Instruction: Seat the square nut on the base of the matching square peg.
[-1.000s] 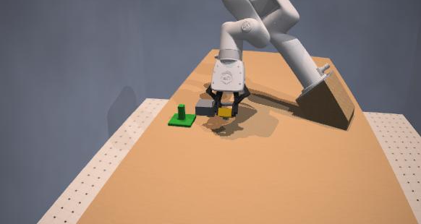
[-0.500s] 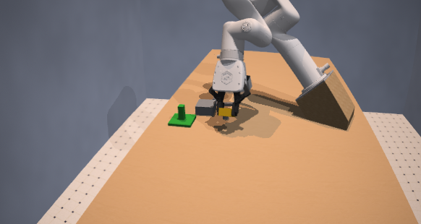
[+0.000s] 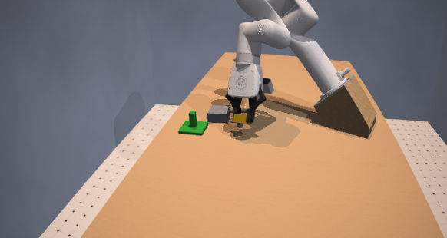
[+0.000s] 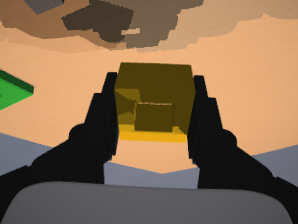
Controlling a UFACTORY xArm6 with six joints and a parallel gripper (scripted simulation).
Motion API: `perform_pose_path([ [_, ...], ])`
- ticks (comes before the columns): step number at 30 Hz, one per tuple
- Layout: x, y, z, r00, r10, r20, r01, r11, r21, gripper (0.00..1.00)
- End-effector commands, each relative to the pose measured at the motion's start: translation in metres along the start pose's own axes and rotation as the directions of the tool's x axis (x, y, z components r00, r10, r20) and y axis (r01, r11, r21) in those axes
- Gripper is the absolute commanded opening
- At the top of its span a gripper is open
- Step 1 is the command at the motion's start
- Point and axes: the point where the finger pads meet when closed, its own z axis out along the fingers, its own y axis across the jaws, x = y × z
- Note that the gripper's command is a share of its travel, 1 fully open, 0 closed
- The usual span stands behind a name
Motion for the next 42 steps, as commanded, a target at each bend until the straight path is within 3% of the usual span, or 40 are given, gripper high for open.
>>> perform_pose_path([
  [1,0.003,-0.001,-0.001,0.999,0.042,-0.011,-0.042,0.999,0.01,0.0],
  [42,0.043,-0.006,-0.013,0.895,0.434,-0.101,-0.419,0.897,0.138,0.0],
])
